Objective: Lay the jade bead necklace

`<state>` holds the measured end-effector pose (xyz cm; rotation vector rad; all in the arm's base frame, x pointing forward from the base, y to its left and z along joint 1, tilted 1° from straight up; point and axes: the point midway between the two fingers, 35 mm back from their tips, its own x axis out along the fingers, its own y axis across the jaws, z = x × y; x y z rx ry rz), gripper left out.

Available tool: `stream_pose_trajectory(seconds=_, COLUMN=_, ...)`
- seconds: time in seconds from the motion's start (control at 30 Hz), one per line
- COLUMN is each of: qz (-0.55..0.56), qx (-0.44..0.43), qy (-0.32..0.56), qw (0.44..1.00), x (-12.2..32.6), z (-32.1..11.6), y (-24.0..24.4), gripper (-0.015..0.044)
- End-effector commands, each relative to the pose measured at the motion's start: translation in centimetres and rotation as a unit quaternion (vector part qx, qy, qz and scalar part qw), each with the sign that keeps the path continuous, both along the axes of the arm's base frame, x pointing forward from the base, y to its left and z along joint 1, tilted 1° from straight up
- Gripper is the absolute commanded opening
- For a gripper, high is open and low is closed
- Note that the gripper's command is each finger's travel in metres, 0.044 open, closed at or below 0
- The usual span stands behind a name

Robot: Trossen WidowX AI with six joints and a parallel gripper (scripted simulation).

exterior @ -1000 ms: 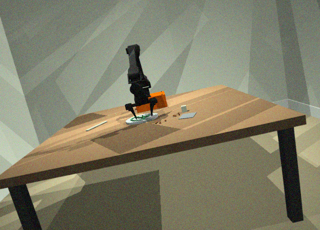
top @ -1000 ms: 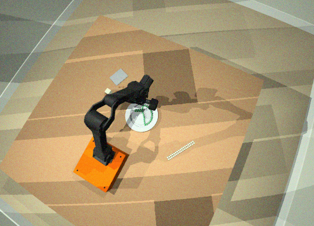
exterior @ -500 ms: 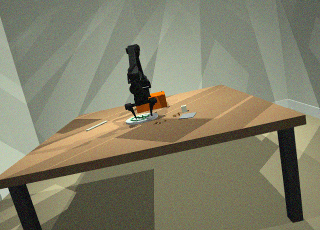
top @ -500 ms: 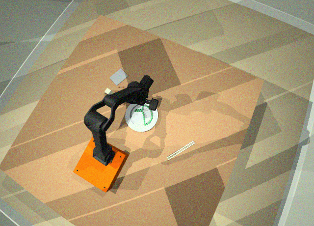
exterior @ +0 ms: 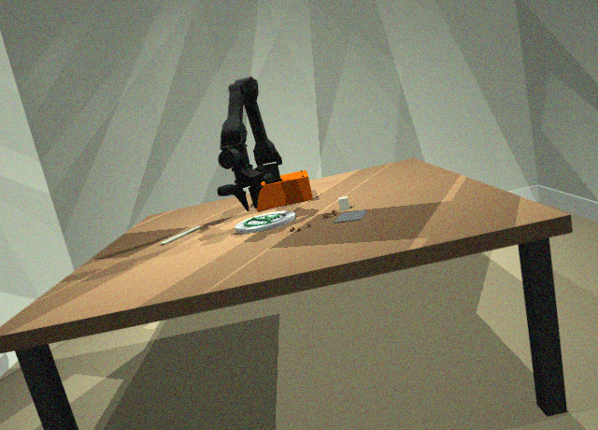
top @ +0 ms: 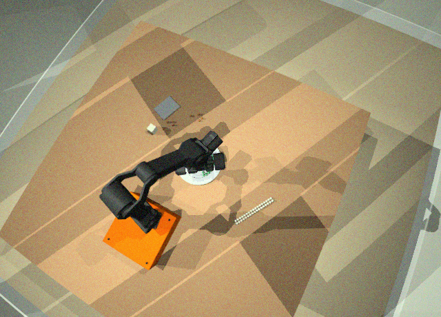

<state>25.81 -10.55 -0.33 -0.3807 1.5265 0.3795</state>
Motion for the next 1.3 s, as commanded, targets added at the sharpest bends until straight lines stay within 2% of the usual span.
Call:
stream_pose_trajectory(seconds=0.0, qz=0.034, qx=-0.003, qy=-0.001, qw=0.999, x=-1.3, z=0.3, y=-0.3, gripper=0.0120)
stream_pose_trajectory(seconds=1.23, qz=0.034, qx=-0.003, qy=-0.001, qw=0.999, x=-1.3, z=-3.7, y=-0.3, gripper=0.0120)
stream_pose_trajectory(seconds=1.27, qz=0.032, qx=-0.003, qy=-0.004, qw=0.999, x=-1.2, z=-3.4, y=-0.3, gripper=0.0094)
